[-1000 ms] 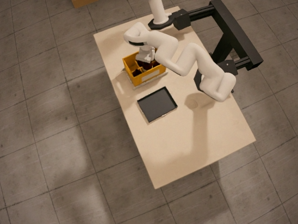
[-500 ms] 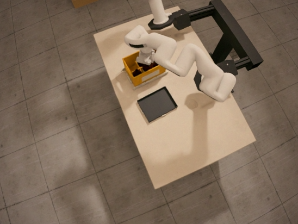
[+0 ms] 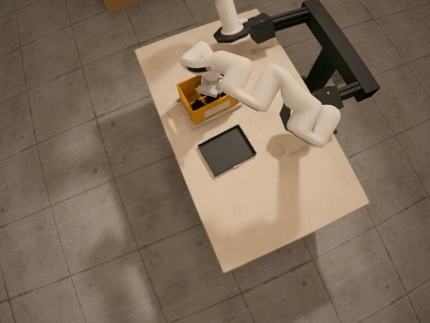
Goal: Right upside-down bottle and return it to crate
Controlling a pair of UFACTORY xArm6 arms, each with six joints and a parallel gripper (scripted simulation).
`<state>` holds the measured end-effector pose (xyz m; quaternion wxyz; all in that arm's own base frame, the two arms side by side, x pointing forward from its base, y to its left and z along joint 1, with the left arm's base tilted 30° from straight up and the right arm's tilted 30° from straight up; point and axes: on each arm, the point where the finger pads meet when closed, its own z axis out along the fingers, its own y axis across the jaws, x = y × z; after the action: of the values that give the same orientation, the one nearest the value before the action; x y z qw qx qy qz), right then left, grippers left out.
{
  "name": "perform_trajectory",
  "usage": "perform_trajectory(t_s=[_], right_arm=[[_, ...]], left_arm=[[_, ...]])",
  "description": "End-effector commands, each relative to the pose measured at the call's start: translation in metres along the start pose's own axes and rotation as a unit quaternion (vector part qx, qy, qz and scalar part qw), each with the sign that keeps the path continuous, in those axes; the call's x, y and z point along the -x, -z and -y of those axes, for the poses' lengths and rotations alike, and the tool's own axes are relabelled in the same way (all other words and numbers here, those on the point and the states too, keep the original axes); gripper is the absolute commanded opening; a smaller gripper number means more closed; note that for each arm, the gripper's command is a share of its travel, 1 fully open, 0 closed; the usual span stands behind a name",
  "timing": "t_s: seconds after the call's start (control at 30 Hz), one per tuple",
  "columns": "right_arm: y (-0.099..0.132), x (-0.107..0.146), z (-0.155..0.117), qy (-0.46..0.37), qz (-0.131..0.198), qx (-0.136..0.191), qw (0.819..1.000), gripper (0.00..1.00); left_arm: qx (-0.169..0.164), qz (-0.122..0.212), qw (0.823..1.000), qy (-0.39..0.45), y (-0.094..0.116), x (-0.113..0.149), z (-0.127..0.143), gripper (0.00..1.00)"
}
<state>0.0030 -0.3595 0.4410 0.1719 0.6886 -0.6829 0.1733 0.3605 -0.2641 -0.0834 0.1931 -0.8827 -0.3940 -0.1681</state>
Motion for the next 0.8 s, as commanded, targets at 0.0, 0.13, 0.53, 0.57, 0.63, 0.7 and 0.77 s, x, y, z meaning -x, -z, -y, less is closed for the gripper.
perform_trajectory(t_s=[0.0, 0.13, 0.53, 0.57, 0.63, 0.7, 0.77], right_arm=[[0.002, -0.001, 0.000, 0.000, -0.002, 0.000, 1.000, 1.00], [0.002, -0.001, 0.000, 0.000, -0.002, 0.000, 1.000, 1.00], [0.002, -0.001, 0.000, 0.000, -0.002, 0.000, 1.000, 1.00], [0.002, -0.001, 0.000, 0.000, -0.002, 0.000, 1.000, 1.00], [0.002, -0.001, 0.000, 0.000, -0.002, 0.000, 1.000, 1.00], [0.002, -0.001, 0.000, 0.000, -0.002, 0.000, 1.000, 1.00], [0.002, -0.001, 0.000, 0.000, -0.002, 0.000, 1.000, 1.00]], left_arm=[[0.002, 0.000, 1.000, 0.000, -0.006, 0.000, -0.001, 0.27], [0.002, 0.000, 1.000, 0.000, -0.012, 0.000, -0.001, 0.27], [0.002, 0.000, 1.000, 0.000, -0.019, 0.000, -0.001, 0.27], [0.002, 0.000, 1.000, 0.000, -0.019, 0.000, -0.001, 0.27], [0.002, 0.000, 1.000, 0.000, -0.019, 0.000, -0.001, 0.27], [0.002, 0.000, 1.000, 0.000, -0.020, 0.000, -0.001, 0.27], [0.002, 0.000, 1.000, 0.000, -0.020, 0.000, -0.001, 0.27]])
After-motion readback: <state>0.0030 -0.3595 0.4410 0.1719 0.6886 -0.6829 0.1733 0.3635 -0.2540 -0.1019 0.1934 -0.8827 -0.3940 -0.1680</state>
